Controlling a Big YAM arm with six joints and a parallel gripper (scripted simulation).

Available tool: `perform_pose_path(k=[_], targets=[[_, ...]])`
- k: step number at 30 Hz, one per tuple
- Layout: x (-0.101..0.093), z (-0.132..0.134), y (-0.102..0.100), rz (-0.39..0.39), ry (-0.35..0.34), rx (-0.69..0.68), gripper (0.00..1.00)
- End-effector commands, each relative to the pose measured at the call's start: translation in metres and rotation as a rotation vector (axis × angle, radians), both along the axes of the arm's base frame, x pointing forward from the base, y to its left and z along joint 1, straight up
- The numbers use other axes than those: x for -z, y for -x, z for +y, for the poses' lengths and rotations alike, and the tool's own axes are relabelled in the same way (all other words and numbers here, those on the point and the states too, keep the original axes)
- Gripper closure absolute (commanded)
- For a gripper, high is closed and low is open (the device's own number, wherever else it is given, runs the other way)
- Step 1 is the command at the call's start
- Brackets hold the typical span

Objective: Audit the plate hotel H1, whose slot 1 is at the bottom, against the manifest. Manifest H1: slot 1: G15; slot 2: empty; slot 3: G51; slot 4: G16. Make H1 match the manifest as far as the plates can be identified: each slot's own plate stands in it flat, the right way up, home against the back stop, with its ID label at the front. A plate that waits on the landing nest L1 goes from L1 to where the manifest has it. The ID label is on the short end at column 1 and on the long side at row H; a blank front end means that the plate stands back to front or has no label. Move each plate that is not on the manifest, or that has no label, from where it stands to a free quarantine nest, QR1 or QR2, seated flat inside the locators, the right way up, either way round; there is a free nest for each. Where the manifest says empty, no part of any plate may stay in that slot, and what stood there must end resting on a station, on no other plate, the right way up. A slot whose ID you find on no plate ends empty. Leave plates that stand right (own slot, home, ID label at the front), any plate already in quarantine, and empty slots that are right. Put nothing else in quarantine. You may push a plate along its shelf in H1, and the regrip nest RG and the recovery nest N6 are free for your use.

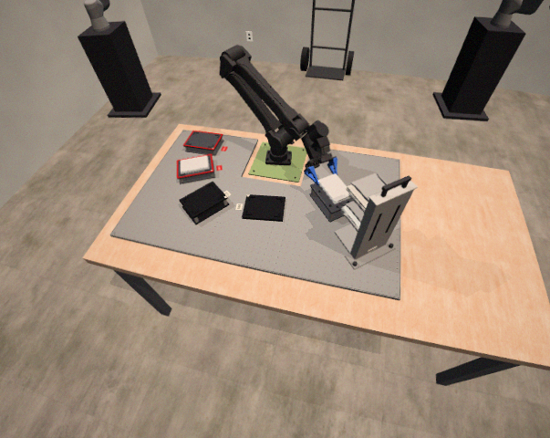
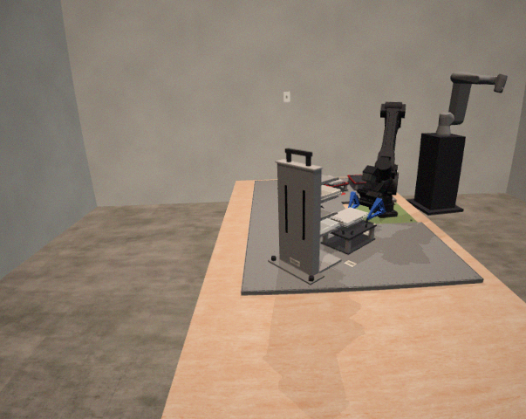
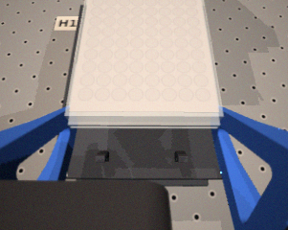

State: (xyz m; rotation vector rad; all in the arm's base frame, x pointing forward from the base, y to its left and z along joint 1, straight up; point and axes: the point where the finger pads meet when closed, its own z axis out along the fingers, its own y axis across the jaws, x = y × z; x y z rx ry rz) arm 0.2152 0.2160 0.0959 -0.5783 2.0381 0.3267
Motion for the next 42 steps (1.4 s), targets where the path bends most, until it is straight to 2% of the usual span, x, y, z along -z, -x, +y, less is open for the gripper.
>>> perform_pose_path(k=[1, 5, 6, 9, 12, 18, 22, 24, 28, 32, 34, 39, 40, 42], targets=[[-0.011, 0.01, -0.002, -0.02, -0.042, -0.005, 0.14], [-0.006, 0.008, -0.001, -0.016, -0.035, -0.005, 0.14], [-0.019, 0.015, -0.005, -0.029, -0.057, -0.005, 0.14], [-0.004, 0.008, -0.001, -0.016, -0.035, -0.006, 0.14], [-0.008, 0.011, -0.003, -0.021, -0.044, -0.006, 0.14], [0.0, 0.008, -0.001, -0.016, -0.036, -0.005, 0.14], [-0.004, 0.011, -0.003, -0.022, -0.044, -0.006, 0.14], [0.003, 0.008, -0.001, -0.016, -0.035, -0.005, 0.14], [0.0, 0.011, -0.002, -0.02, -0.042, -0.005, 0.14], [0.007, 0.008, -0.001, -0.016, -0.035, -0.005, 0.14], [0.002, 0.011, -0.003, -0.021, -0.044, -0.005, 0.14], [0.009, 0.008, -0.001, -0.016, -0.034, -0.005, 0.14], [-0.005, 0.017, -0.006, -0.031, -0.059, -0.005, 0.14], [0.003, 0.013, -0.004, -0.024, -0.047, -0.005, 0.14]])
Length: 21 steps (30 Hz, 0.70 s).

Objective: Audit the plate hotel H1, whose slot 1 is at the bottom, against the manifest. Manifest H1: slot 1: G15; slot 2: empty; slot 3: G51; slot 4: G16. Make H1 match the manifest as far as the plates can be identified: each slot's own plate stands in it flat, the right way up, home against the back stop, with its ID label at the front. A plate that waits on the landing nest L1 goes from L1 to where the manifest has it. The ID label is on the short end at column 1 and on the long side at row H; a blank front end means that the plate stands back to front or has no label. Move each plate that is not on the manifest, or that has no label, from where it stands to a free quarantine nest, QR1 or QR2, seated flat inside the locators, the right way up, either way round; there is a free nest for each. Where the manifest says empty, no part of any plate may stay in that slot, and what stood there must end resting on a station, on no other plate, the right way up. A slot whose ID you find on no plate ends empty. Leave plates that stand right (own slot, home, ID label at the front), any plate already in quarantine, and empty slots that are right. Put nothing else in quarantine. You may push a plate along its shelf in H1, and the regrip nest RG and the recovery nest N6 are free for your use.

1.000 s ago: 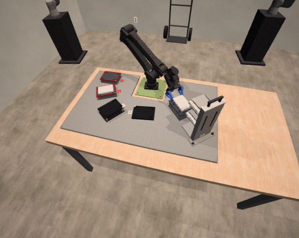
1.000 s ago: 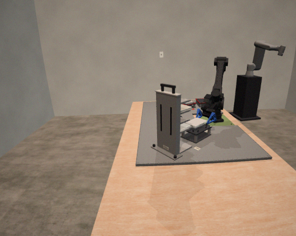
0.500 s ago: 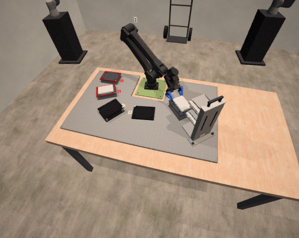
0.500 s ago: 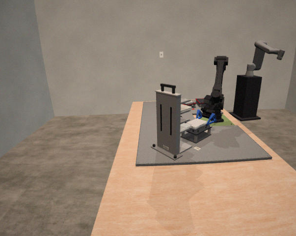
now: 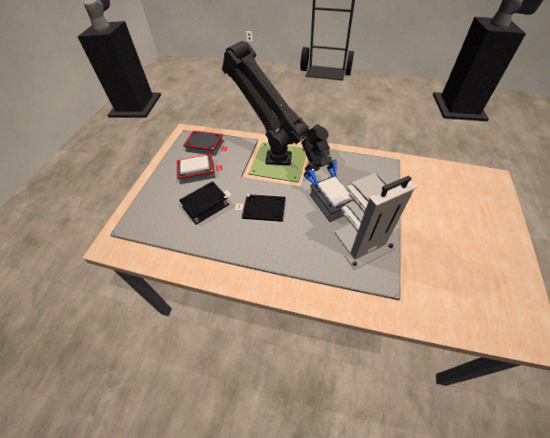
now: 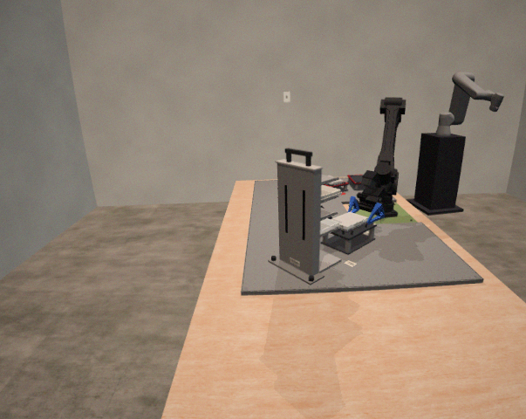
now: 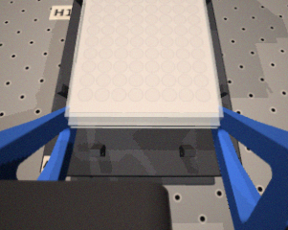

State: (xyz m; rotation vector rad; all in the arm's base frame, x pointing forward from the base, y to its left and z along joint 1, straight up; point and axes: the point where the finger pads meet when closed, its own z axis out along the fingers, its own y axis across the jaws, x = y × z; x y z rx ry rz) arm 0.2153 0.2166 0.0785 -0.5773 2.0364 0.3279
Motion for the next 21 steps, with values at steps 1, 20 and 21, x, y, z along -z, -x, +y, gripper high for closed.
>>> perform_pose_path(k=[1, 20, 21], targets=[[-0.009, 0.009, -0.002, -0.018, -0.038, -0.005, 0.14], [-0.016, 0.013, -0.007, -0.029, -0.046, 0.0, 0.07], [-0.016, 0.013, -0.007, -0.029, -0.046, 0.0, 0.07]])
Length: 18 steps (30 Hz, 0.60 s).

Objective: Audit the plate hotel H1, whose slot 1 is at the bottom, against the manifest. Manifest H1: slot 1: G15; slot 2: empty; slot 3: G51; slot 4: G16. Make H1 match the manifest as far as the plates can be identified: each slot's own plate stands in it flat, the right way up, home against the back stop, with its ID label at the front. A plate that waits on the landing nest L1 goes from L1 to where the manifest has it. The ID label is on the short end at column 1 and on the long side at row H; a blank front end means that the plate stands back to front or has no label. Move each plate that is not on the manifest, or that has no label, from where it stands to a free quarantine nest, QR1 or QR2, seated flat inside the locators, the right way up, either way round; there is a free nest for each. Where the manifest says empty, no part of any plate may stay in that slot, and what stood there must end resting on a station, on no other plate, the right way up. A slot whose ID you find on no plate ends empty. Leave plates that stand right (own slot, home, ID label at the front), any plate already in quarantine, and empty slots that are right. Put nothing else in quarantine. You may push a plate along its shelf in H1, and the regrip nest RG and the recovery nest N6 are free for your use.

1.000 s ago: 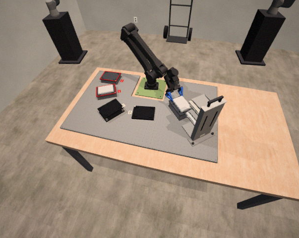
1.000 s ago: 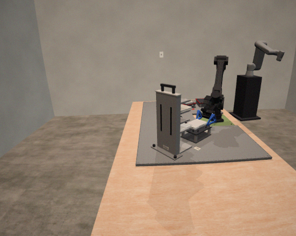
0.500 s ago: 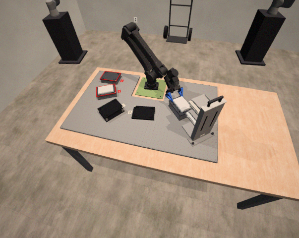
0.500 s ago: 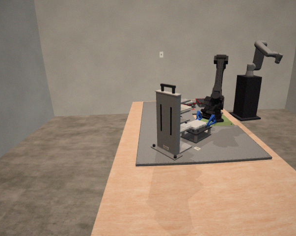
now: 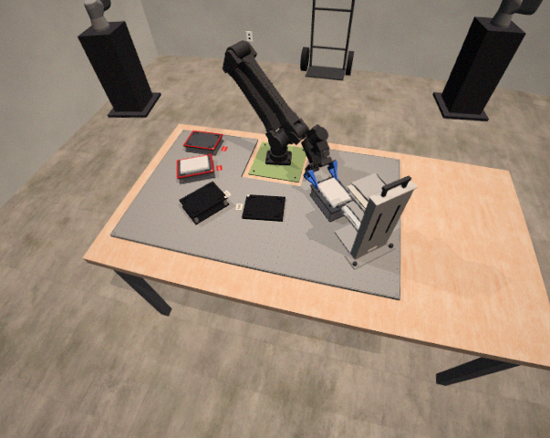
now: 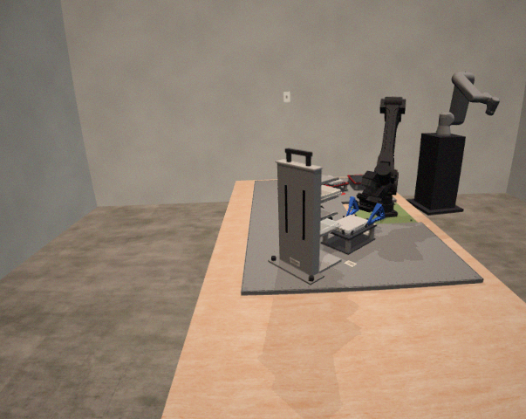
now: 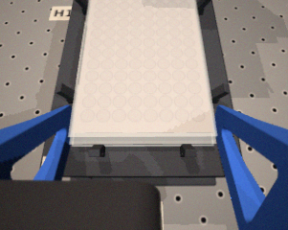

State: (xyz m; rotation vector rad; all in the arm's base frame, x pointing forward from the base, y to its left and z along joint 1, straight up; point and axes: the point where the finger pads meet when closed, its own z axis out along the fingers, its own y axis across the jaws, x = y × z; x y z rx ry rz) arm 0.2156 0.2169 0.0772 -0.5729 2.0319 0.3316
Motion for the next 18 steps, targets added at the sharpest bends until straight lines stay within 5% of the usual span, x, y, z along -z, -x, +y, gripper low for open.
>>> perform_pose_path(k=[1, 15, 18], targets=[[-0.018, 0.012, -0.007, -0.025, -0.04, -0.001, 0.0], [-0.018, 0.012, -0.007, -0.025, -0.04, -0.001, 0.0], [-0.038, 0.021, -0.008, -0.035, -0.064, -0.008, 0.0]])
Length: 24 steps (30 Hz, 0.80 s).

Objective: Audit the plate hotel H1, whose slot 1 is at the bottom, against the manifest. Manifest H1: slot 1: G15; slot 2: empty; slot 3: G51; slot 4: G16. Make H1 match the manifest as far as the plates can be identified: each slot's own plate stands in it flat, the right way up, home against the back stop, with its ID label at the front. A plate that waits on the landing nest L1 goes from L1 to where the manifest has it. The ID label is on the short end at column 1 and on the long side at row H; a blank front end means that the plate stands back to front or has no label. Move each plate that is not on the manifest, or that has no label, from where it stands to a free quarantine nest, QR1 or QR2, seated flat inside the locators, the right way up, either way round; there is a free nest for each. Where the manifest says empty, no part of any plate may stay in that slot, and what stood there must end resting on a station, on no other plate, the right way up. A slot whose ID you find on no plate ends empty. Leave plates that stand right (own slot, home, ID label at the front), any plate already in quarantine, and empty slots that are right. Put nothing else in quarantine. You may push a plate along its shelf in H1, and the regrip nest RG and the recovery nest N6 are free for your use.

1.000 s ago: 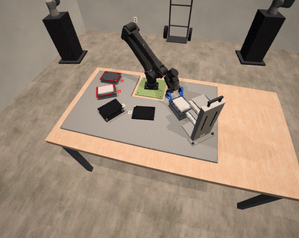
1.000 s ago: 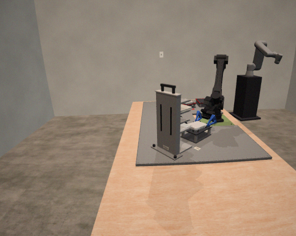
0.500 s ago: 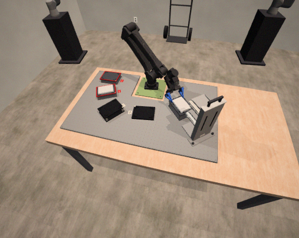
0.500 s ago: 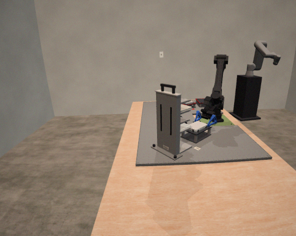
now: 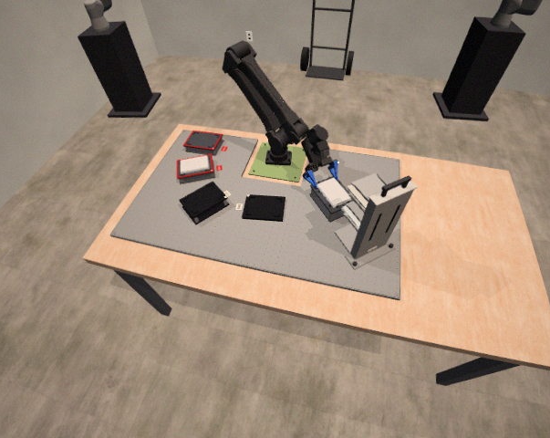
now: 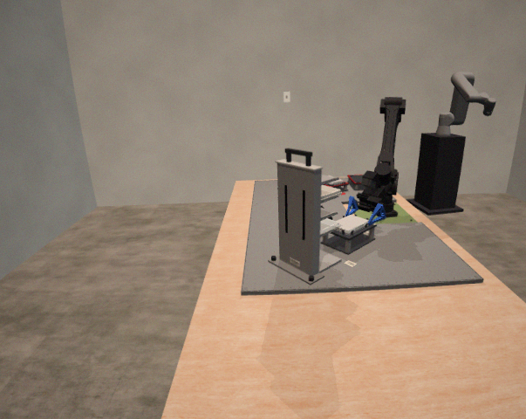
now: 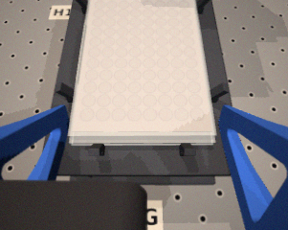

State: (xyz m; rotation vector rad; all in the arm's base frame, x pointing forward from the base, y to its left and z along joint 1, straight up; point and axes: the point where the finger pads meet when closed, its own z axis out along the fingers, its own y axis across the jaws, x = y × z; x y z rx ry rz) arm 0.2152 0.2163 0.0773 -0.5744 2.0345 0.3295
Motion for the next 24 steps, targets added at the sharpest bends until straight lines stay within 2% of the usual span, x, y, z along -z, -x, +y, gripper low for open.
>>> perform_pose_path(k=[1, 7, 10, 12, 24], targets=[[-0.04, 0.022, -0.009, -0.037, -0.068, -0.008, 0.0], [-0.052, 0.02, -0.008, -0.038, -0.072, -0.005, 0.0], [-0.048, 0.02, -0.007, -0.028, -0.054, -0.006, 0.0], [-0.058, 0.02, -0.007, -0.037, -0.073, -0.007, 0.0], [-0.081, 0.017, -0.004, -0.039, -0.075, -0.005, 0.0]])
